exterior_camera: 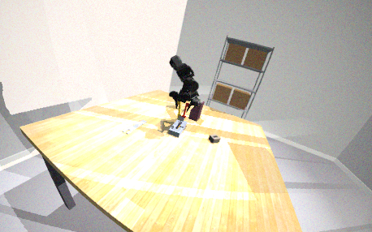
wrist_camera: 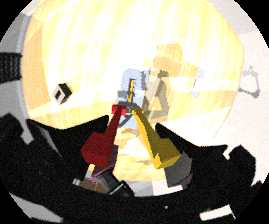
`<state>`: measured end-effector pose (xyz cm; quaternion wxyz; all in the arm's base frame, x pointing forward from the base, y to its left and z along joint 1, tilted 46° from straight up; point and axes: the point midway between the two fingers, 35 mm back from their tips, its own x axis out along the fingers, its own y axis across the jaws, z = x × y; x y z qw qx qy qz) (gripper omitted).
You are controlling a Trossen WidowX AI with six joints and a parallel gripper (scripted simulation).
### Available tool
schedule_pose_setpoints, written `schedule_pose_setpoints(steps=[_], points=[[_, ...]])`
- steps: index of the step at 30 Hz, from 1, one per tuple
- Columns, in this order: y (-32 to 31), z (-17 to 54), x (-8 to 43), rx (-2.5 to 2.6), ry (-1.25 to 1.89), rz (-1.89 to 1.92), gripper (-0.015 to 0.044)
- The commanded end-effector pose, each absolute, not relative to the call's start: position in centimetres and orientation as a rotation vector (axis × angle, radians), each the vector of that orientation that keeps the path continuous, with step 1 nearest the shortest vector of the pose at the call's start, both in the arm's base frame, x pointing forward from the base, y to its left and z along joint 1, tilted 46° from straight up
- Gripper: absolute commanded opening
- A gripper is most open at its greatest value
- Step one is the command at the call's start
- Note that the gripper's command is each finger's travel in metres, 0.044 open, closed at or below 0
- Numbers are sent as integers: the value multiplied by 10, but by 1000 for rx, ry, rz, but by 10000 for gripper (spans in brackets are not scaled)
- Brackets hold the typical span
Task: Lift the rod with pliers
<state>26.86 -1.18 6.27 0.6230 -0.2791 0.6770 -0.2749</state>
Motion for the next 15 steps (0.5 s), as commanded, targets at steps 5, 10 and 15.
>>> schedule_pose_setpoints(steps=[5, 10, 15], points=[[-10, 64, 271, -644, 1549, -627, 317], [-10, 63, 271, -644, 1549, -627, 317], [-10, 63, 270, -644, 1549, -627, 317]])
